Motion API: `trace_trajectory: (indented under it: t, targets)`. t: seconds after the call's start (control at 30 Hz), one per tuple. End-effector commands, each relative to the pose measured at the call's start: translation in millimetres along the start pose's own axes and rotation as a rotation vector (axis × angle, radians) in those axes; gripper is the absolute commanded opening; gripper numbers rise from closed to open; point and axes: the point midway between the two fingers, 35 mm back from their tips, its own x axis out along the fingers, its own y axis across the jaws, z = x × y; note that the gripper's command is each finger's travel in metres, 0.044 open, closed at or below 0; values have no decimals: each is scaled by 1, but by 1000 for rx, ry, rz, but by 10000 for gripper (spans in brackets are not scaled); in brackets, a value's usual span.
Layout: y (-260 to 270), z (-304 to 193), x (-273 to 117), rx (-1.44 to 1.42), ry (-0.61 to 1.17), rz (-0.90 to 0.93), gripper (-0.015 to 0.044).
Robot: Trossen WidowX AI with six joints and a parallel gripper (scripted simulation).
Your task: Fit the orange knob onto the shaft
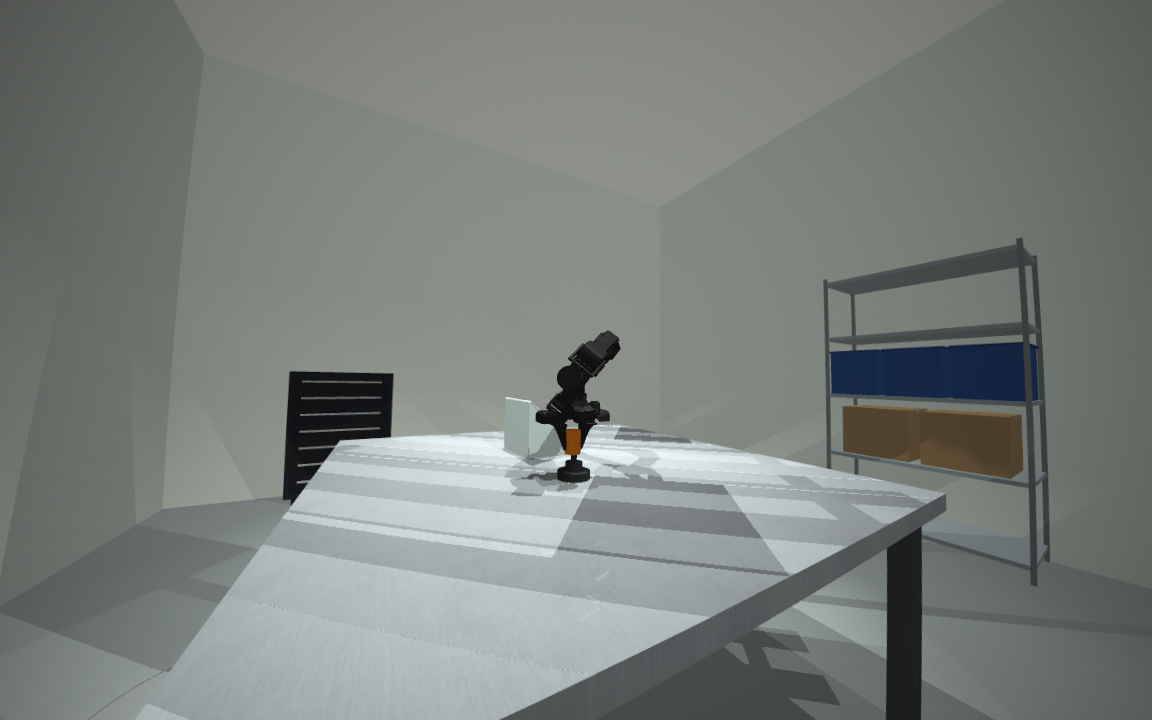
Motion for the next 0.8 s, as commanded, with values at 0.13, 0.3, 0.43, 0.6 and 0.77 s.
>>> trace_trajectory:
  t: [0.13, 0.3, 0.43, 0.6, 0.77]
  targets:
    - [-1, 0, -1, 25, -6, -3, 0]
    - [1, -1, -1, 25, -6, -3, 0]
    - [2, 0, -2, 25, -6, -3, 0]
    - [5, 1, -3, 25, -6, -3, 0]
    - [5, 2, -3, 25, -6, -3, 0]
